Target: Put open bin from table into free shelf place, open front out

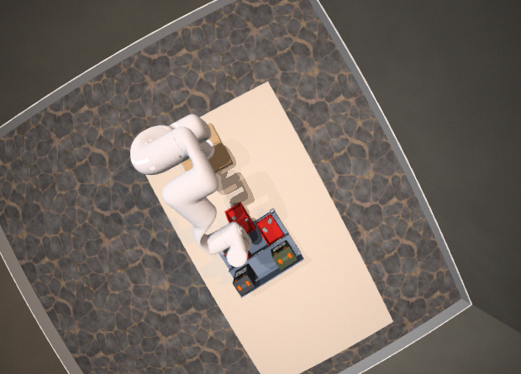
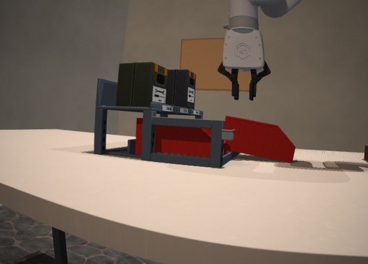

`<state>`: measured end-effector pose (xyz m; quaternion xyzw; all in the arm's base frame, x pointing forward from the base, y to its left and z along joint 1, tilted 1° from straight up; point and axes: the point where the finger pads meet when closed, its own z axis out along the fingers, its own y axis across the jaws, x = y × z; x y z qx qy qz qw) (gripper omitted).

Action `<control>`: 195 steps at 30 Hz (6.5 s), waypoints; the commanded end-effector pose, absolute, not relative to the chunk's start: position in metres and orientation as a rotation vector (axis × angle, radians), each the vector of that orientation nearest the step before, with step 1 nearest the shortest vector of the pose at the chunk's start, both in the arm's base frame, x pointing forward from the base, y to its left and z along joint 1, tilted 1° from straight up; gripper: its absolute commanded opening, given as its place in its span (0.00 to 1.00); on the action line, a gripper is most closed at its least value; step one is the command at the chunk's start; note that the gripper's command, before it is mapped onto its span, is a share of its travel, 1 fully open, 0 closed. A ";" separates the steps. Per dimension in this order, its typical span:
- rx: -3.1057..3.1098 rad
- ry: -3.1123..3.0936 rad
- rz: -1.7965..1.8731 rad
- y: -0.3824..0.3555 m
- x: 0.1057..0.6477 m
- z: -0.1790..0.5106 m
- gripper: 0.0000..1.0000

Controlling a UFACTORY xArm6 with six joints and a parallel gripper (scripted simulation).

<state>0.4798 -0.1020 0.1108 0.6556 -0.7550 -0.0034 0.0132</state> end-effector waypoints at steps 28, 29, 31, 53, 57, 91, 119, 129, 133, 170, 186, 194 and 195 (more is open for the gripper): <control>2.049 -2.359 0.010 -0.090 0.393 0.095 0.33; 2.049 -2.359 0.010 -0.089 0.383 0.093 0.33; 2.049 -2.359 0.010 -0.087 0.372 0.090 0.33; 2.049 -2.359 0.009 -0.082 0.337 0.083 0.33; 2.049 -2.359 0.009 -0.082 0.337 0.083 0.33; 2.049 -2.359 0.009 -0.084 0.352 0.086 0.33; 2.049 -2.359 0.009 -0.085 0.354 0.087 1.00; 2.071 -2.383 0.070 -0.085 0.353 0.065 1.00; 2.102 -2.418 0.164 -0.085 0.352 0.032 1.00; 2.102 -2.418 0.163 -0.086 0.351 0.011 1.00; 2.102 -2.418 0.163 -0.085 0.351 0.017 1.00; 2.102 -2.418 0.163 -0.085 0.351 0.017 1.00; 2.102 -2.418 0.163 -0.085 0.351 0.017 1.00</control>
